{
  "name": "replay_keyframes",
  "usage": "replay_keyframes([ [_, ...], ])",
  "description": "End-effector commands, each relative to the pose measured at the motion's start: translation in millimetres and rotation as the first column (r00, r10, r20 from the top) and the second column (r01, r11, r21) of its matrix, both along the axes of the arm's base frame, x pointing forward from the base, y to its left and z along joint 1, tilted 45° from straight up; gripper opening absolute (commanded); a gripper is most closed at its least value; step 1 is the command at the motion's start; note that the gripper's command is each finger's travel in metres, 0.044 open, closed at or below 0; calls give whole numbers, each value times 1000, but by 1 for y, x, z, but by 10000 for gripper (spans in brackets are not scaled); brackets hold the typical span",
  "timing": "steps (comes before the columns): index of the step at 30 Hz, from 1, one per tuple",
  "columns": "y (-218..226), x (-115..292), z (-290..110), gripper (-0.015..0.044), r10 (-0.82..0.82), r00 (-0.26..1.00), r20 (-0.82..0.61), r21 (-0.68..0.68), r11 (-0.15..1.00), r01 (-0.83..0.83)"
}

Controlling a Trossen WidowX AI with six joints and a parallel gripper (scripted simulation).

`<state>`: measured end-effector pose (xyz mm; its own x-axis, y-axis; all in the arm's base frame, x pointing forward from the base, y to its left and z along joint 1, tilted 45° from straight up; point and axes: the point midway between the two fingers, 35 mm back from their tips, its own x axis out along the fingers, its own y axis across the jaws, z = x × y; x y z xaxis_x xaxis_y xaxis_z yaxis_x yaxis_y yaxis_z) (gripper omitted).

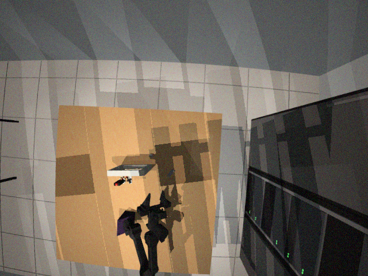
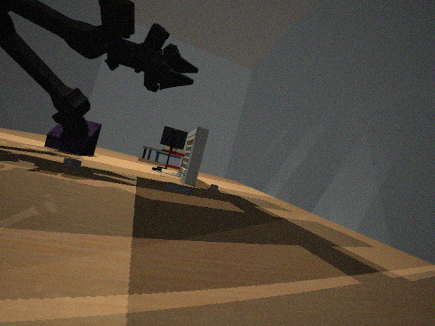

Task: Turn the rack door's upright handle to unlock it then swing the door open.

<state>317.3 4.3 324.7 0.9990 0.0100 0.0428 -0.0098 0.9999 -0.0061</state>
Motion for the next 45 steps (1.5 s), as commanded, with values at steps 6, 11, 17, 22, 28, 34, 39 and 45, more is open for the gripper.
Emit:
replay_keyframes([
  [6,11,16,-15,299,11,995,-104,35,999,-7],
  [11,24,30,-34,299,19,975,-221,64,998,-5],
  [17,37,44,-60,299,13,928,-372,85,996,20],
  [22,49,51,-82,299,0,873,-488,84,995,47],
  [28,63,55,-108,299,-27,791,-612,60,995,81],
  [34,76,56,-133,299,-69,696,-715,13,994,112],
  [39,87,54,-152,299,-115,612,-783,-43,991,131],
  [45,99,48,-173,299,-183,509,-841,-130,982,138],
])
